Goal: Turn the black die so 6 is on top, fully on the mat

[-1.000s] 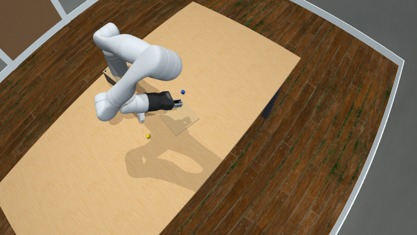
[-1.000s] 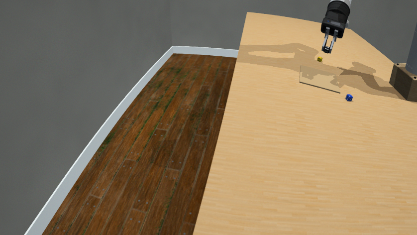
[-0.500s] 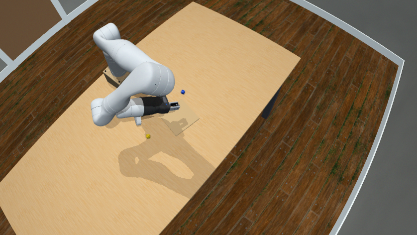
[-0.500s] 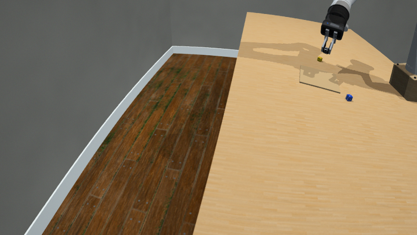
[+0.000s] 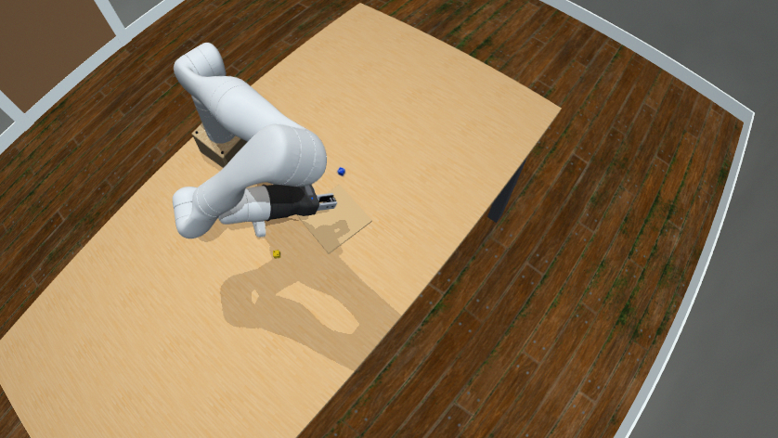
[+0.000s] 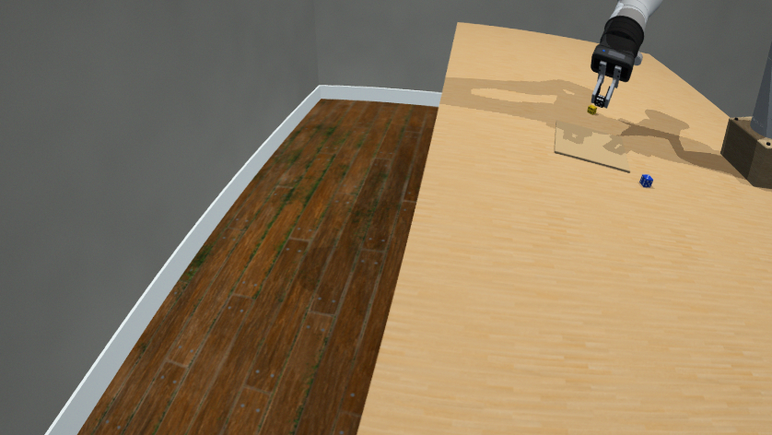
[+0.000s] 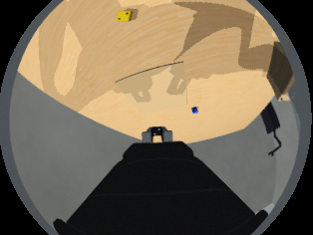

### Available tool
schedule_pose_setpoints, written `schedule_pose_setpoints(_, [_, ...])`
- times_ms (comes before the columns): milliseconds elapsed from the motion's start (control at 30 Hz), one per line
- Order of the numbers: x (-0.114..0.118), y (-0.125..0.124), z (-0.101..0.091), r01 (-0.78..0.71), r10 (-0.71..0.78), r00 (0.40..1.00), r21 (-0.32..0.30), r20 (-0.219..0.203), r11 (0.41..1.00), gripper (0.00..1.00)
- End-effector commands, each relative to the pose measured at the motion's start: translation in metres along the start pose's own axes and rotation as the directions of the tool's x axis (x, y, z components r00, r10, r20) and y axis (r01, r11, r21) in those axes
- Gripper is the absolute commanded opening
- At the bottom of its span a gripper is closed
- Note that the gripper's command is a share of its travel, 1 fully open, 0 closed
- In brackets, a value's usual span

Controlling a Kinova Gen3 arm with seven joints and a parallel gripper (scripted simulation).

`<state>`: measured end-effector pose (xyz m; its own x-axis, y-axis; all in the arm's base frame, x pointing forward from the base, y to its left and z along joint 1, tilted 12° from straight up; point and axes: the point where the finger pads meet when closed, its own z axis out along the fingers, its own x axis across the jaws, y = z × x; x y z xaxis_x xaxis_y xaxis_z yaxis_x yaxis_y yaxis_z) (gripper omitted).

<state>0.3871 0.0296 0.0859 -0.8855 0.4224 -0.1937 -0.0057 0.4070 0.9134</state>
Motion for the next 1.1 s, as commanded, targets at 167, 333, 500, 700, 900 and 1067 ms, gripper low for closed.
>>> schedule_pose_setpoints(167, [0.003, -0.027, 0.013, -0.009, 0.009, 1.0, 0.001, -0.005, 1.0, 0.34])
schedule_pose_setpoints(333, [0.003, -0.04, 0.02, -0.009, 0.009, 1.0, 0.001, -0.005, 1.0, 0.34])
schedule_pose_setpoints(500, [0.003, -0.05, 0.025, -0.009, 0.009, 1.0, 0.001, -0.005, 1.0, 0.34])
schedule_pose_setpoints(700, [0.003, -0.055, 0.028, -0.009, 0.009, 1.0, 0.001, -0.005, 1.0, 0.34])
schedule_pose_setpoints(900, [0.003, -0.055, 0.028, -0.009, 0.009, 1.0, 0.001, -0.005, 1.0, 0.34])
schedule_pose_setpoints(1067, [0.003, -0.055, 0.028, -0.009, 0.009, 1.0, 0.001, -0.005, 1.0, 0.34])
